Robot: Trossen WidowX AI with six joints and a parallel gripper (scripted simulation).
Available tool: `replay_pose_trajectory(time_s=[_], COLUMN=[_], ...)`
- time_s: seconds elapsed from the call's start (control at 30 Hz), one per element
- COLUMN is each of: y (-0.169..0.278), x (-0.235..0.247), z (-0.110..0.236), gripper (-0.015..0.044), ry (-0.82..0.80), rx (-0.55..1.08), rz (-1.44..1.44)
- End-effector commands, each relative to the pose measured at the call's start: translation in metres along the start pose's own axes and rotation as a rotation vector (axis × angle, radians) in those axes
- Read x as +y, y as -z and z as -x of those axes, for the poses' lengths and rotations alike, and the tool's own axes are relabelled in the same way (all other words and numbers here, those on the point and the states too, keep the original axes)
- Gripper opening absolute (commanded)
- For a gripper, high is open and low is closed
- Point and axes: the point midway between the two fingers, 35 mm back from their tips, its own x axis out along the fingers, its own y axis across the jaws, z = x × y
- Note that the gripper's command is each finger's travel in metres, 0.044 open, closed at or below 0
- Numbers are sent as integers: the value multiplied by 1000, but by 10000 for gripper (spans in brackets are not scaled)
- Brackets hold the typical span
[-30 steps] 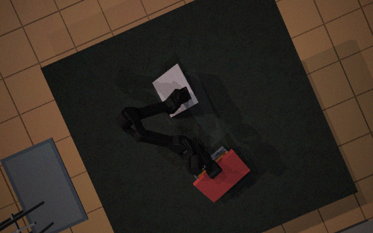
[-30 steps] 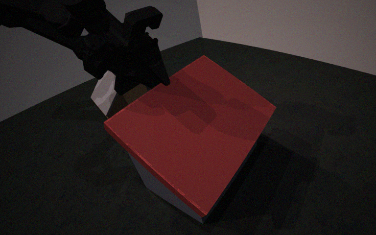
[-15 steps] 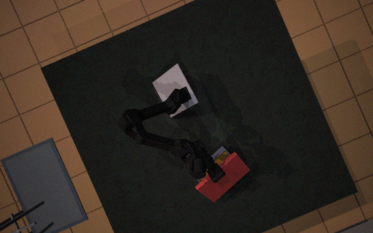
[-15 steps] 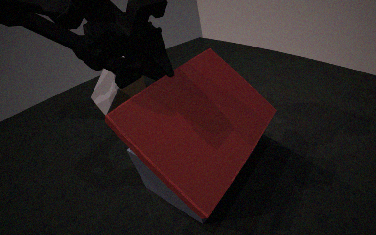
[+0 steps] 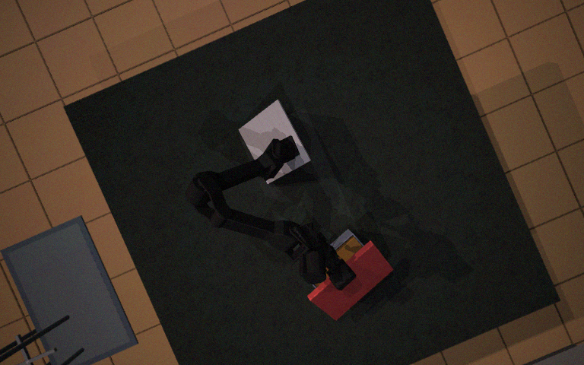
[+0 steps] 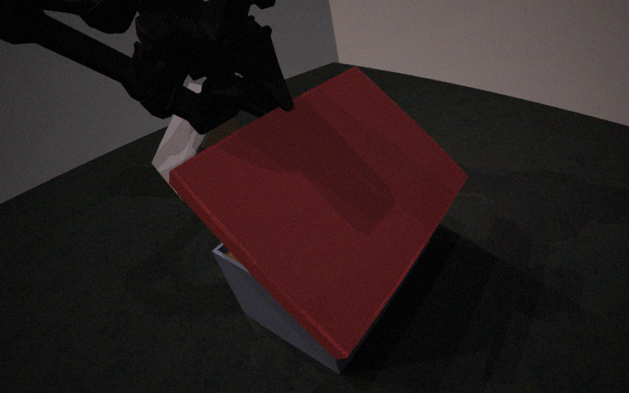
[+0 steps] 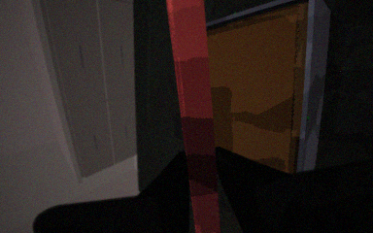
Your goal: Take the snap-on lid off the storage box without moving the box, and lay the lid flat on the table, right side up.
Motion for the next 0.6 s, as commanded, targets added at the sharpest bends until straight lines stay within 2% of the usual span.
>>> replay_pose_trajectory(time_s=[0.0, 0.57], y=[-1, -1], x=[10, 27], z=[5, 20], gripper=[0, 0], ry=[-16, -16], rx=[-3, -2], rz=[-6, -6])
